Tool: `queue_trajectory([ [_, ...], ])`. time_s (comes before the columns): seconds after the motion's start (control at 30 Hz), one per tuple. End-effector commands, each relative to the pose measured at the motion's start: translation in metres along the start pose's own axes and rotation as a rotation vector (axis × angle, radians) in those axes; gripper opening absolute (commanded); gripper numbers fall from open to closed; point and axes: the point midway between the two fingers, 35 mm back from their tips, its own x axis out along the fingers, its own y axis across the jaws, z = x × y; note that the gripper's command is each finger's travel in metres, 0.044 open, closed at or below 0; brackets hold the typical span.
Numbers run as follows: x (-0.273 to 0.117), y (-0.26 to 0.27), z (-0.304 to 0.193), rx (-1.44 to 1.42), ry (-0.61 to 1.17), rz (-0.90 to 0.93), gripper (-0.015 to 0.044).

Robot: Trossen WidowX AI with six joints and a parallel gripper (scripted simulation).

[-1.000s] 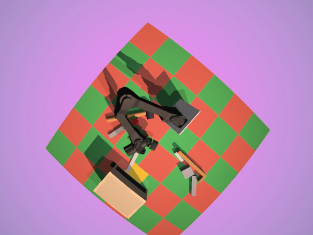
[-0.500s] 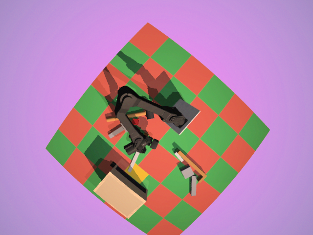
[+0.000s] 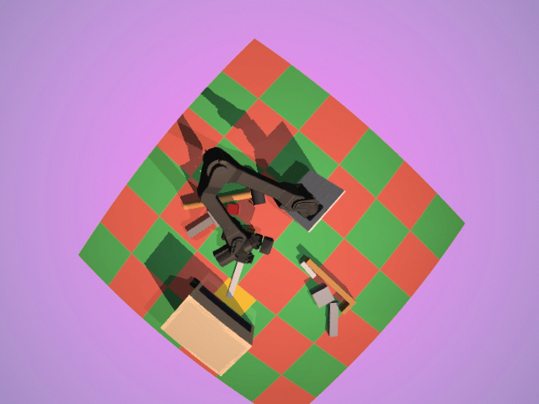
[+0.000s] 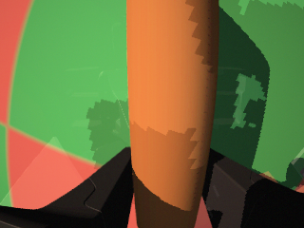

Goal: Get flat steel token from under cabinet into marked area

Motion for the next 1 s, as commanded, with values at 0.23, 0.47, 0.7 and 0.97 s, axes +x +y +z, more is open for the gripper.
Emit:
queue_trajectory([
  [0.23,-0.002,-0.001,0.002,-0.1,-0.005,-0.001,0.0],
  [0.47,-0.003,-0.002,0.002,-0.148,-0.004,0.0,0.0],
  [0.7,-0.003,0.003,0.006,-0.154,-0.005,0.001,0.0],
  [0.97,-0.003,0.009,0.011,-0.163,-0.005,0.002,0.0],
])
